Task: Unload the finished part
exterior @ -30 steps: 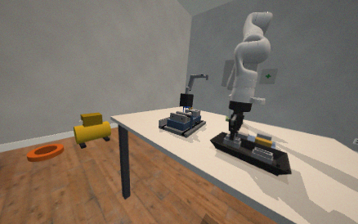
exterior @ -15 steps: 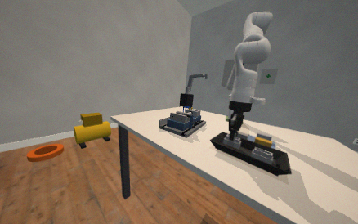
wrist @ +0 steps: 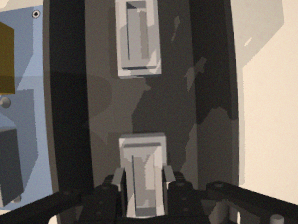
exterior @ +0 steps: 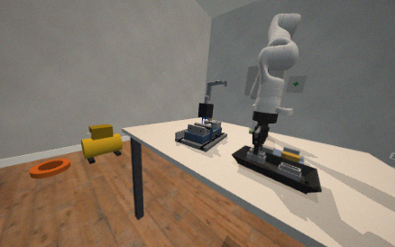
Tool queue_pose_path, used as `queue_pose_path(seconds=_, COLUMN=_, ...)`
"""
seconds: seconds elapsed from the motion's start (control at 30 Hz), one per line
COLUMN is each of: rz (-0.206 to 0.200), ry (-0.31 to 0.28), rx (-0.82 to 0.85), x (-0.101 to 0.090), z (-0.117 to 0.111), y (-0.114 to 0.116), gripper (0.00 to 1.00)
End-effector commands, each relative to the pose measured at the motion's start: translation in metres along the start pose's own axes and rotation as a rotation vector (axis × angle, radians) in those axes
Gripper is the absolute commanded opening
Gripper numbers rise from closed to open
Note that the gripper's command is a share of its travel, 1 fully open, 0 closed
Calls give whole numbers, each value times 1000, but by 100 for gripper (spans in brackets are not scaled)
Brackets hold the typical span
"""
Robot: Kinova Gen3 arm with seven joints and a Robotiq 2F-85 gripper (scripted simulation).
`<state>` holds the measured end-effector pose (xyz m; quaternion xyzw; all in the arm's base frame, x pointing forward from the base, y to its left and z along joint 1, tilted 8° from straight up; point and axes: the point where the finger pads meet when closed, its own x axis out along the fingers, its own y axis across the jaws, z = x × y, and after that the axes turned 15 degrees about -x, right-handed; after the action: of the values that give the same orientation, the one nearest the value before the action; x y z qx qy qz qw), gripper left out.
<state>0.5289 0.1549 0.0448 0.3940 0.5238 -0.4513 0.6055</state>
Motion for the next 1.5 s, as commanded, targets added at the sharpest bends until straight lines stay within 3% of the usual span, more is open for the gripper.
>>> queue_pose_path(seconds=0.0, rz=2, ry=0, rx=0, x=-1, z=0, y=1, gripper=0)
queue_pose_path(seconds=1.47, rz=2, ry=0, rx=0, x=12, z=0, y=1, gripper=0)
